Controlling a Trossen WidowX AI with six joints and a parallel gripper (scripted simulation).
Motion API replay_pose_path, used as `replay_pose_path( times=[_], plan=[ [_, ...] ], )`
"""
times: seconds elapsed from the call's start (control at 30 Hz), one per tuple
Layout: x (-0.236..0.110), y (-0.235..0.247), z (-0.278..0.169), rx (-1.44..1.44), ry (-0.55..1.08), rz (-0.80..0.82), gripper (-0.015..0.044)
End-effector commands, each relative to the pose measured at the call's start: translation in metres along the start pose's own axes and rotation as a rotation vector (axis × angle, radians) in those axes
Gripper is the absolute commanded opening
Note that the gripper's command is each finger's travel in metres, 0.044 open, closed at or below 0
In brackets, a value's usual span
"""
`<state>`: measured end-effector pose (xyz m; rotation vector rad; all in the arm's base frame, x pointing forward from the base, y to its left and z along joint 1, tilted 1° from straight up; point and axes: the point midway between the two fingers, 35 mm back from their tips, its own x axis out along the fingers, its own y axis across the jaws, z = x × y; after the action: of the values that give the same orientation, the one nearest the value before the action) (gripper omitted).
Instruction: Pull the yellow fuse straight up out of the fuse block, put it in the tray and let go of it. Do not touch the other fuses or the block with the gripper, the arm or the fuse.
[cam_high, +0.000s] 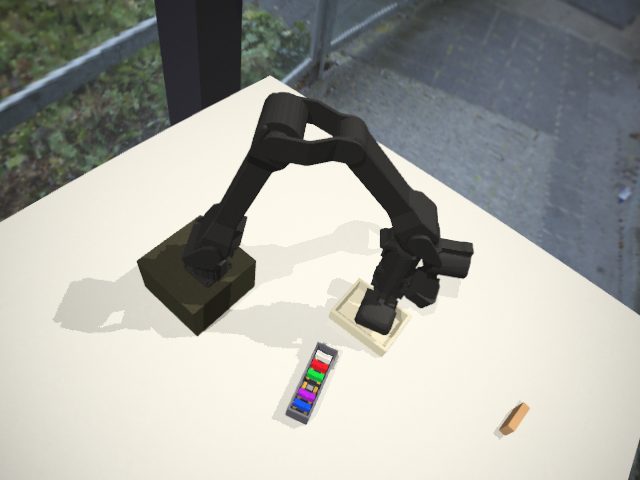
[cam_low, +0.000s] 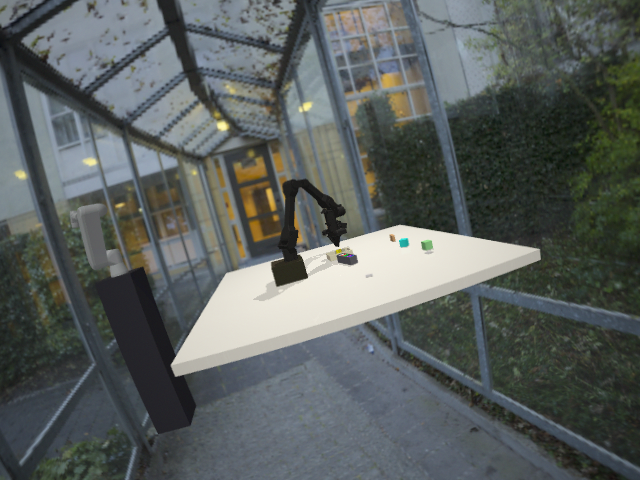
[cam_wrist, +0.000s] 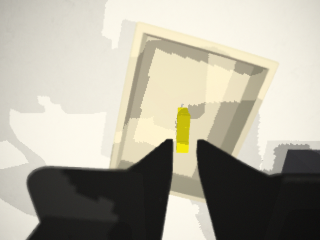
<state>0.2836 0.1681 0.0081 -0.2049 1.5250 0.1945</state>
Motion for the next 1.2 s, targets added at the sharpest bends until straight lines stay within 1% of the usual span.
replay_pose_path(
  times=[0.0, 0.2, 0.23, 0.33, 0.37, 1.17],
  plan=[
    [-0.001, 0.0, 0.0, 0.0, 0.0, 0.0, 0.0157],
    [-0.001, 0.0, 0.0, 0.0, 0.0, 0.0, 0.0315],
    [-0.003, 0.0, 0.0, 0.0, 0.0, 0.0, 0.033],
    [-0.034, 0.0, 0.0, 0.002, 0.001, 0.002, 0.033],
    [-0.037, 0.0, 0.0, 0.002, 0.001, 0.002, 0.033],
    [-0.036, 0.0, 0.0, -0.001, 0.0, 0.0, 0.033]
  ],
)
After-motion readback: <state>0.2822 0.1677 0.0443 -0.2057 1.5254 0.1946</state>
